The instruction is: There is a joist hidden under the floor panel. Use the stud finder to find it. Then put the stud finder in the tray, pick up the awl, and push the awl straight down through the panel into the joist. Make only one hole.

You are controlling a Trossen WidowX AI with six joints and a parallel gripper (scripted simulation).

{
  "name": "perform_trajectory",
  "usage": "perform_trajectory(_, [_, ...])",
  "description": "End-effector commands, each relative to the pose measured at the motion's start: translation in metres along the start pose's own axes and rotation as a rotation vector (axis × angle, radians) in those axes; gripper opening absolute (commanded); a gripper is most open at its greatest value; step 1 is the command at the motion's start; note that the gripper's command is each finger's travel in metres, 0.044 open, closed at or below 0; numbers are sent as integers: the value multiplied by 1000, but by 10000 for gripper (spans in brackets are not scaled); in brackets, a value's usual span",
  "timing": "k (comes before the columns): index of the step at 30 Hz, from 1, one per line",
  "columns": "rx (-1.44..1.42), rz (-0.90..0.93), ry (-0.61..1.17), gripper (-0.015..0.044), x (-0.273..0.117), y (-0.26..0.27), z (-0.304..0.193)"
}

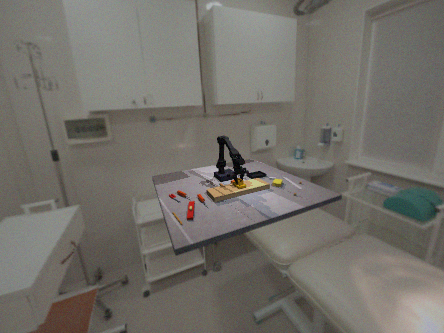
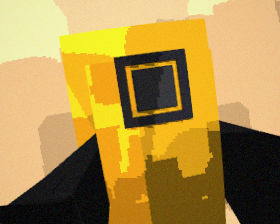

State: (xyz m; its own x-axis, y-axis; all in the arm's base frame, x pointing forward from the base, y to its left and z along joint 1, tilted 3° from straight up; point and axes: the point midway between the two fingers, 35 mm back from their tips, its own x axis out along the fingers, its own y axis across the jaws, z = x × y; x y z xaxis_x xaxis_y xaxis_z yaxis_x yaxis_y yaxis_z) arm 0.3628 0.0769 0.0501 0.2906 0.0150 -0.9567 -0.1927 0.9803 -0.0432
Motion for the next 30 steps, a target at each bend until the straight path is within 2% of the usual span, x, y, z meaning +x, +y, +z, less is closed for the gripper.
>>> perform_trajectory(1, [0, -3, 0, 0, 0, -10, 0])
perform_trajectory(30, [-1, -9, 0, 0, 0, -66, 0])
